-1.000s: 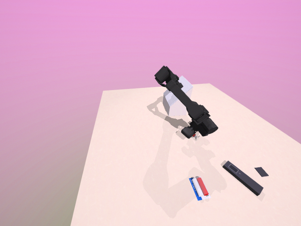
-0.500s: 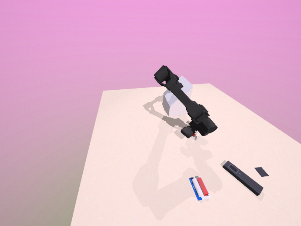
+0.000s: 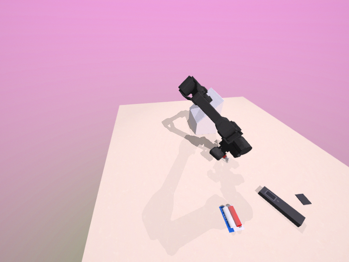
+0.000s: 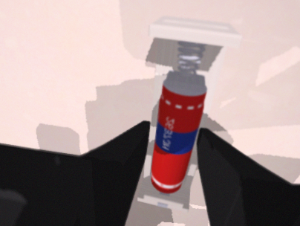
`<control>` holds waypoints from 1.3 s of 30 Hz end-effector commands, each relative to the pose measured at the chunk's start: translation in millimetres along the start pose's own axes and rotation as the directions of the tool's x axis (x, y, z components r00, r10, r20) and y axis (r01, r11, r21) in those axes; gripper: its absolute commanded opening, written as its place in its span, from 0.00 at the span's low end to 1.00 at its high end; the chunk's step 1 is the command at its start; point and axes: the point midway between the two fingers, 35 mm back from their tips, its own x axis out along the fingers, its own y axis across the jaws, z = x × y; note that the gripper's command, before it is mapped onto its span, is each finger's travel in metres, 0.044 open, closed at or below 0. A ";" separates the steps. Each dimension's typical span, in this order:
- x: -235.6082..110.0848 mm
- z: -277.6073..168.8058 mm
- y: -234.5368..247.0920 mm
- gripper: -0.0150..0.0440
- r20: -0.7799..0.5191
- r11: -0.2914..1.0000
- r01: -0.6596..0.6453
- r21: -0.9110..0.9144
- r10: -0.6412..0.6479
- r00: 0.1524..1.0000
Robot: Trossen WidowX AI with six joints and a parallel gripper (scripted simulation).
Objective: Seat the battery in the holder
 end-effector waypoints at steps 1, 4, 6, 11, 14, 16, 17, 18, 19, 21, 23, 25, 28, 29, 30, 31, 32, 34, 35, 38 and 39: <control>-0.7 -0.1 -0.3 0.53 -0.001 1.000 0.003 -0.007 -0.003 1.000; -5.1 -0.7 0.3 0.53 0.000 1.000 0.002 -0.005 -0.002 1.000; -9.9 -1.4 1.0 0.53 0.000 1.000 0.001 -0.002 -0.001 1.000; -14.8 -2.3 1.7 0.53 0.001 1.000 0.000 0.000 0.000 1.000; -27.4 -3.4 3.0 0.67 0.001 1.000 -0.001 -0.005 0.001 1.000; -49.0 -6.1 5.7 0.75 0.003 1.000 -0.005 -0.003 0.005 1.000; -60.0 -7.9 6.8 0.80 0.003 1.000 -0.005 -0.002 0.005 1.000; -71.0 -10.2 8.0 0.84 0.003 1.000 -0.004 -0.001 0.004 1.000; -79.4 -12.1 8.9 0.89 0.003 1.000 -0.004 -0.001 0.004 1.000; -86.1 -13.9 9.7 0.98 0.003 1.000 -0.003 0.000 0.003 1.000; -86.1 -13.6 10.2 1.00 0.003 1.000 -0.003 0.000 0.003 1.000; -86.1 -13.6 10.2 1.00 0.003 1.000 -0.003 0.000 0.003 1.000; -86.1 -13.6 10.2 1.00 0.003 1.000 -0.003 0.000 0.003 1.000; -86.1 -13.6 10.2 1.00 0.003 1.000 -0.003 0.000 0.003 1.000; -86.1 -13.6 10.2 1.00 0.003 1.000 -0.003 0.000 0.003 1.000; -86.1 -13.6 10.2 1.00 0.003 1.000 -0.003 0.000 0.003 1.000; -86.1 -13.6 10.2 1.00 0.003 1.000 -0.003 0.000 0.003 1.000; -86.1 -13.6 10.2 1.00 0.003 1.000 -0.003 0.000 0.003 1.000; -86.1 -13.6 10.2 1.00 0.003 1.000 -0.003 0.000 0.003 1.000; -86.1 -13.6 10.2 1.00 0.003 1.000 -0.003 0.000 0.003 1.000; -86.1 -13.6 10.2 1.00 0.003 1.000 -0.003 0.000 0.003 1.000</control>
